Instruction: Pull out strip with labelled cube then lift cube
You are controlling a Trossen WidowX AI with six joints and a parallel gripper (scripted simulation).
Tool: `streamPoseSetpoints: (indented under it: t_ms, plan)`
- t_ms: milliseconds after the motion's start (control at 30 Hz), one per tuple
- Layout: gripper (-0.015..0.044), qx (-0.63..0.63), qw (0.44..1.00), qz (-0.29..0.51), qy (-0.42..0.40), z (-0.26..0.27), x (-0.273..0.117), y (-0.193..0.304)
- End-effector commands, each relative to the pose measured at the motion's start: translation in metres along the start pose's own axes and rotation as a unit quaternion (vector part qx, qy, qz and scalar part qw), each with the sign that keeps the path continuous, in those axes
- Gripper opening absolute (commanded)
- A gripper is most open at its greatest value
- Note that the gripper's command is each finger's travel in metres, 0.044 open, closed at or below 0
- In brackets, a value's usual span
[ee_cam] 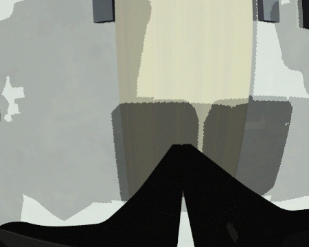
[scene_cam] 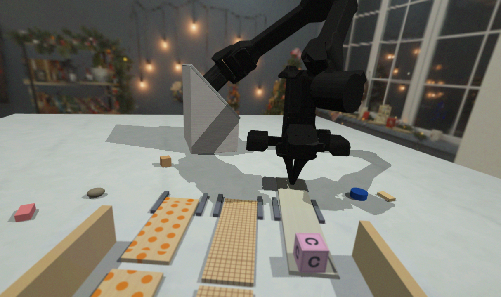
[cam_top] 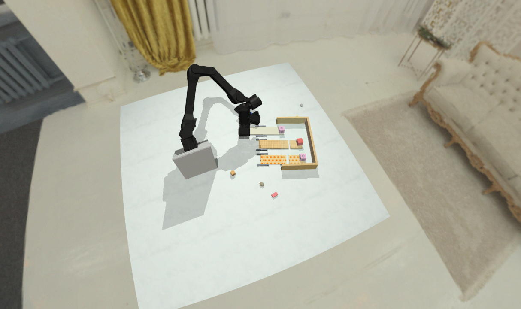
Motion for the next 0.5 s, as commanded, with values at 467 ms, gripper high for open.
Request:
streamPoseSetpoints:
  t_ms: [467]
  plan:
    - [0.0000,0.002,1.000,0.013,0.005,-0.001,0.005,0.034]
Point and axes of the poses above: the point midway between the two fingers, 35 mm back from their tips, its own x axis out along the fingers, its own z axis across the jaws, y = z × x, the point moved 3 cm from there along -x, back along the fingers, and after that the axes turned 3 degrees about -x, right-handed, at the moved point
